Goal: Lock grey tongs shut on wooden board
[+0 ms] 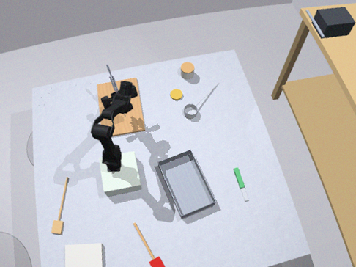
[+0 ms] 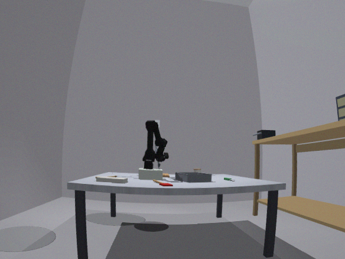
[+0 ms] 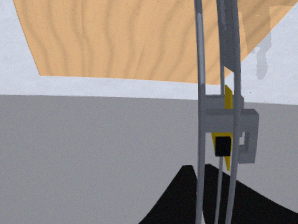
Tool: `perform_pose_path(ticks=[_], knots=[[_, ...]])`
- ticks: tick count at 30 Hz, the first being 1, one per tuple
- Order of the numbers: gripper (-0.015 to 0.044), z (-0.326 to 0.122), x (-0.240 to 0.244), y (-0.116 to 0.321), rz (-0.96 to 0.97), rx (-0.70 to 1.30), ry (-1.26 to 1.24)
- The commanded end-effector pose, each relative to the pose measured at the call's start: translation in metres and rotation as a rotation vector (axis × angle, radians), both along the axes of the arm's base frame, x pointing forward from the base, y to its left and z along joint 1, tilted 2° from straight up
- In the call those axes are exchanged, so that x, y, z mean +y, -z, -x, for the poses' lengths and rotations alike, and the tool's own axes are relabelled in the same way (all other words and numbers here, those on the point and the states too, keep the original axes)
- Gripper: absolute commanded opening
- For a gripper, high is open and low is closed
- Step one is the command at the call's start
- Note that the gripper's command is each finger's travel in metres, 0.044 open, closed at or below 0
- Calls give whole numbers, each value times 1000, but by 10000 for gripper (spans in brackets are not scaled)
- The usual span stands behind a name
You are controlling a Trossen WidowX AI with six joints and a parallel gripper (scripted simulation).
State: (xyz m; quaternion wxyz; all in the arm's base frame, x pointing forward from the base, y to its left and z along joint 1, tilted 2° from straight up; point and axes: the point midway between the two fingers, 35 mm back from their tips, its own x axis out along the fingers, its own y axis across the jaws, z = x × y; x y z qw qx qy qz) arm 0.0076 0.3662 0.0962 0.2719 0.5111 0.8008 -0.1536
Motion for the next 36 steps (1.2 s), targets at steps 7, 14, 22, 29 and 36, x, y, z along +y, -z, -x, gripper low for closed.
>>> perform_pose_path(ticks=[7, 14, 22, 29, 36], knots=[[-150, 1, 1, -4, -16, -2, -8], [-150, 1, 1, -4, -16, -2, -8], [-150, 1, 1, -4, -14, -3, -8], [-150, 1, 10, 0, 68, -19, 7], [-150, 2, 20, 5, 175, -52, 18]])
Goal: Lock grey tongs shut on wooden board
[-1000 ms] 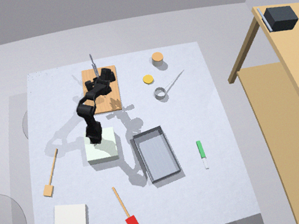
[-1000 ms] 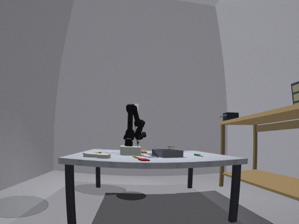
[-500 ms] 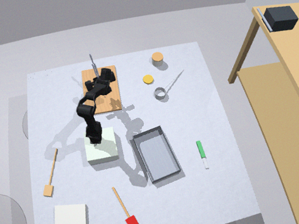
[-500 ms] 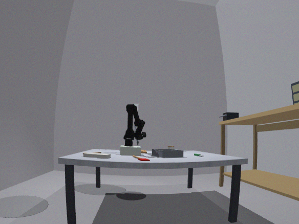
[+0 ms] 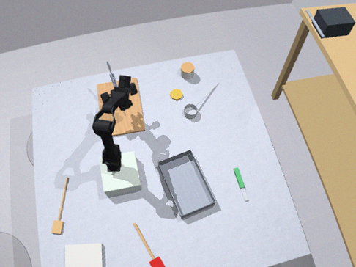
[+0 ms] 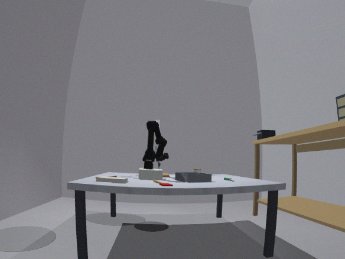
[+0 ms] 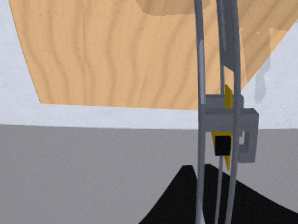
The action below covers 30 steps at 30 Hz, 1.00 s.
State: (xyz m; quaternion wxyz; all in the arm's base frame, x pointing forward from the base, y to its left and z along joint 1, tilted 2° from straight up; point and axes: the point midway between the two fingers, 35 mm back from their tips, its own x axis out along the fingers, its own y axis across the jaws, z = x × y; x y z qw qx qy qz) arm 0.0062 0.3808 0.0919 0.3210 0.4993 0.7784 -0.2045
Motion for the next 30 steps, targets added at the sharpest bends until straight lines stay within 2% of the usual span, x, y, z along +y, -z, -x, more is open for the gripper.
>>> perform_pose_path(ticks=[1, 30], knots=[[-150, 0, 6, 1, 46, -21, 3], [-150, 8, 18, 8, 489, -224, 16]])
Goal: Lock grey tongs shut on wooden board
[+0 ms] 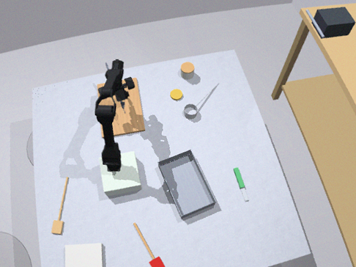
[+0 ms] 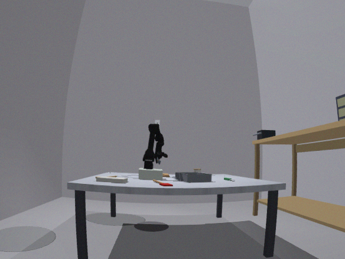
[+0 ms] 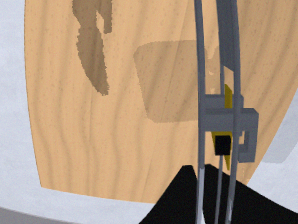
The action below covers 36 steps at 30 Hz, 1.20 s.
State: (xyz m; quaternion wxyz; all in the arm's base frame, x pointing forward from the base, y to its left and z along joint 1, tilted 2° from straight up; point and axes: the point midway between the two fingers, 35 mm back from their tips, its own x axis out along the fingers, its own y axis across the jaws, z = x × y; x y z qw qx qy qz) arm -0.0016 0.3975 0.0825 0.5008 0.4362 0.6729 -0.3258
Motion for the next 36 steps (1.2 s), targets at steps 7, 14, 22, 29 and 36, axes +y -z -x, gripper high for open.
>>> perform_pose_path(ticks=[7, 14, 22, 29, 36], knots=[[-150, 2, -1, -3, 136, -86, -9], [-150, 4, -5, -7, 234, -153, -26], [-150, 4, -5, -8, 243, -159, -28], [-150, 4, -4, -1, 243, -159, -28], [-150, 3, -3, 11, 243, -159, -27]])
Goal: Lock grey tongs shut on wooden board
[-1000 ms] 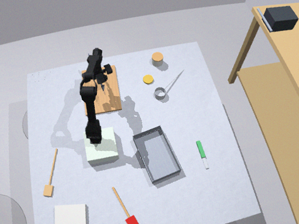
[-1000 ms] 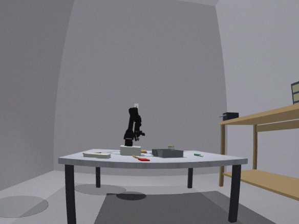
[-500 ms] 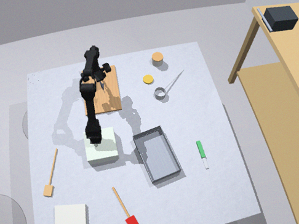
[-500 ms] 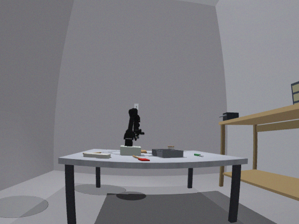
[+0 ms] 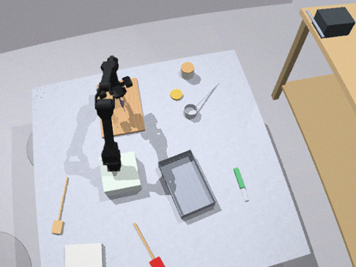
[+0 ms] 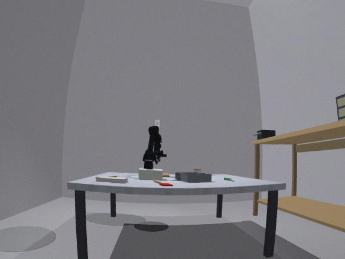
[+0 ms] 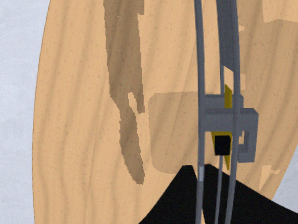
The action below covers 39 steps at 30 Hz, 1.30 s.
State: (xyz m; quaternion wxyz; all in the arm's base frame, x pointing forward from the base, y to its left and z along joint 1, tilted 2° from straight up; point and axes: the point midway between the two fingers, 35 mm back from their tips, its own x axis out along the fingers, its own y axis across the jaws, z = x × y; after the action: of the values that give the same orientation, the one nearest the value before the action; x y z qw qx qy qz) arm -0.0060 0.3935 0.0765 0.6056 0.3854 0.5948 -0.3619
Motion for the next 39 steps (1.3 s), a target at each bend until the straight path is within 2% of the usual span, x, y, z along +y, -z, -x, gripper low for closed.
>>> perform_pose_path(ticks=[1, 39], knots=[[-150, -1, 1, 6, 0, -5, 4], [-150, -3, 0, 68, 1, -5, 4]])
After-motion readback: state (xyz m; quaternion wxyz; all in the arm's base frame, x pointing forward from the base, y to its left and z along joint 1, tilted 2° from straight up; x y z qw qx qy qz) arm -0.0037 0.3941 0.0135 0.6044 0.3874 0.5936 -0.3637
